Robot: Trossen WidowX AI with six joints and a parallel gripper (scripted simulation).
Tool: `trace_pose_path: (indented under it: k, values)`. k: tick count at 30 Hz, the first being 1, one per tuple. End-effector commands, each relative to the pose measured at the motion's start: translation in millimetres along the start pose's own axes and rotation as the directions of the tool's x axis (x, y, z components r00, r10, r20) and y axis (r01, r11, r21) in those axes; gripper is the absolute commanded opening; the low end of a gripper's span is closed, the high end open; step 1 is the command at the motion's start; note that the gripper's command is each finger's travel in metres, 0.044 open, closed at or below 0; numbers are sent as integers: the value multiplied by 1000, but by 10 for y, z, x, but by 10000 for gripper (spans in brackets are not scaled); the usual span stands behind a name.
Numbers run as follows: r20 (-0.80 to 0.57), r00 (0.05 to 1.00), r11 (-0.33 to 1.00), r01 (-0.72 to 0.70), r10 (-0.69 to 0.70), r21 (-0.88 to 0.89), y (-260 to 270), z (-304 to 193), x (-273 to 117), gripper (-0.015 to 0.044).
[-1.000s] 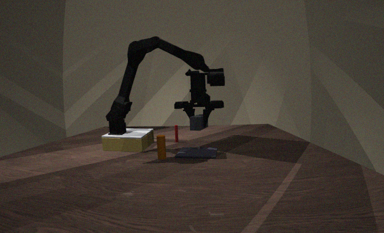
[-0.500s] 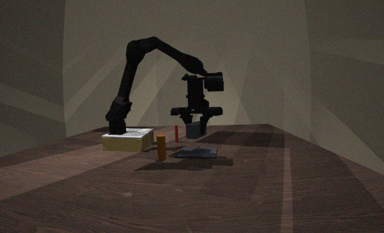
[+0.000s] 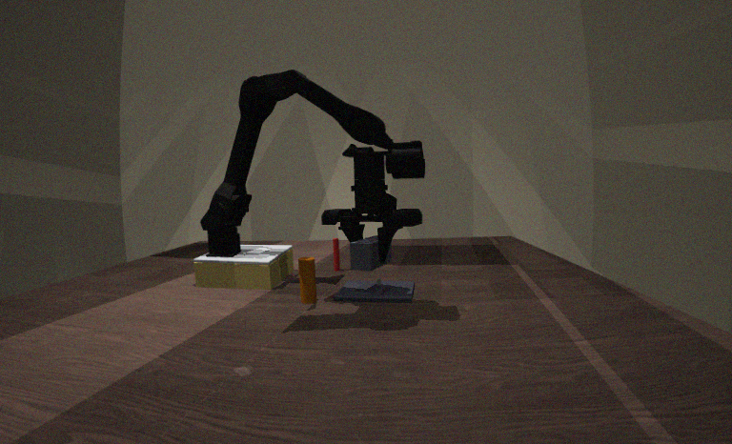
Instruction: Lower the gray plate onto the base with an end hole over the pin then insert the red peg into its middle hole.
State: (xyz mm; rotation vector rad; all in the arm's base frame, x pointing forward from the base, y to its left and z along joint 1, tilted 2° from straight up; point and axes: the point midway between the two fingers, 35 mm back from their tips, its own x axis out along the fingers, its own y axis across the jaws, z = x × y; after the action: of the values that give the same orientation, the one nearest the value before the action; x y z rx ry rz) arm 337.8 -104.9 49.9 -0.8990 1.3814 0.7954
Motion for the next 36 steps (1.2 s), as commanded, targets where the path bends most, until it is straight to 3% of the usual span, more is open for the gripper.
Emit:
trace_pose_path:
  k: [1,36]
  values:
    - [3,1000,1000,-2,2,-6,6,0,9,0]
    - [2,1000,1000,-2,2,-6,5,6,308,0]
